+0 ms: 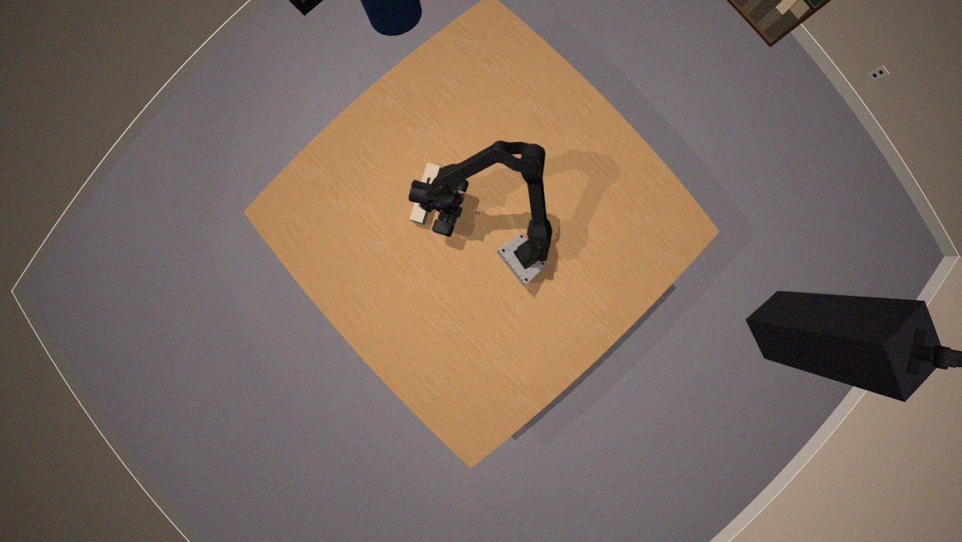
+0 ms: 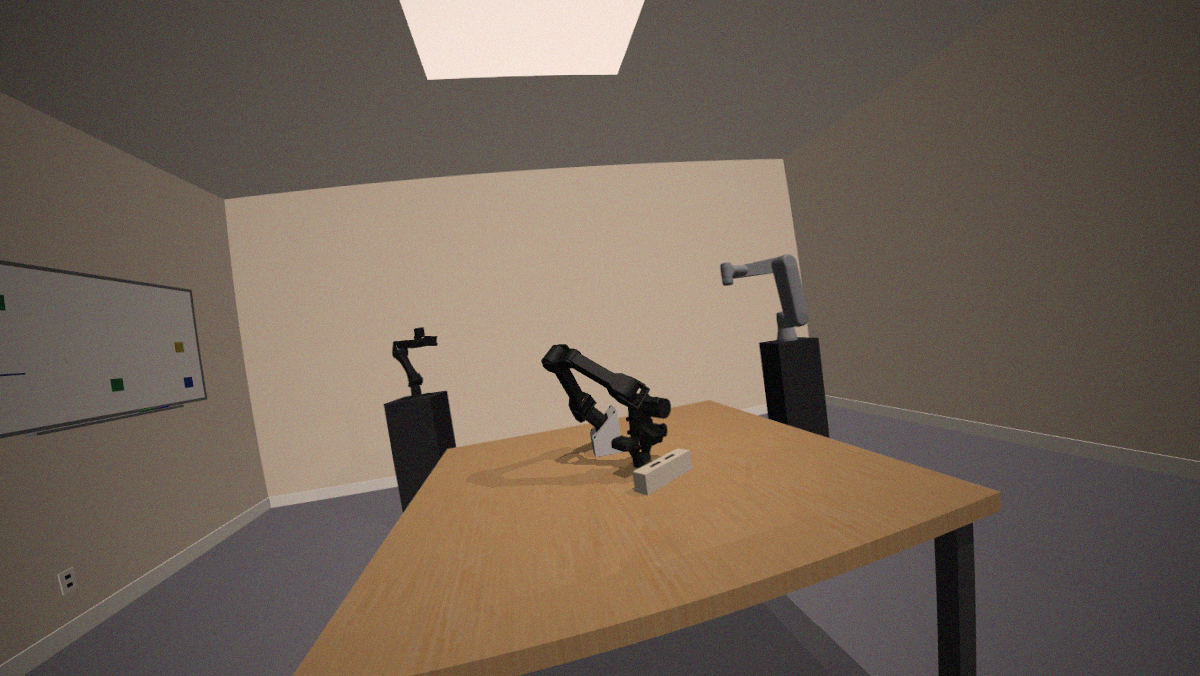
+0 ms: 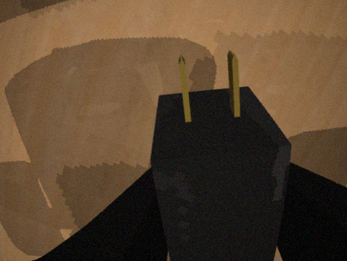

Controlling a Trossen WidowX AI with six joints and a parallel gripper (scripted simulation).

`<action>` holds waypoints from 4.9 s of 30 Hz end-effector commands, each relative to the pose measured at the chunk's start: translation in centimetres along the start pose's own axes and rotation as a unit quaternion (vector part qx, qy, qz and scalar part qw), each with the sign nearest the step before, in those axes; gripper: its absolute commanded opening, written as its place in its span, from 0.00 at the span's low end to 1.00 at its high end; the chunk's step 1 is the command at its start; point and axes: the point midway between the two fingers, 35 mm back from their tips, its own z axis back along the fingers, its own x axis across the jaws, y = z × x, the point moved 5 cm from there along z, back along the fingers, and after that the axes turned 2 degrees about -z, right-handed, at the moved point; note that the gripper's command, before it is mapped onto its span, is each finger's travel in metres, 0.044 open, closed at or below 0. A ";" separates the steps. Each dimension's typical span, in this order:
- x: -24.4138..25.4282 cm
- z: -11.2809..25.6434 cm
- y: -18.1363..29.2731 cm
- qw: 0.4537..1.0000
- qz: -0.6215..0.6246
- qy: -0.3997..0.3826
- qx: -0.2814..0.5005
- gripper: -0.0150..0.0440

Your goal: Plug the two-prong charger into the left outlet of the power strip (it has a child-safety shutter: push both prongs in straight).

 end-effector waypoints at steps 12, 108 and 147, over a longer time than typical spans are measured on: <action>0.3 0.1 -1.7 1.000 0.008 -0.002 -0.001 0.25; 0.7 0.2 -4.2 1.000 0.016 -0.001 -0.002 0.25; 0.7 0.3 -4.8 1.000 0.016 -0.001 -0.002 0.25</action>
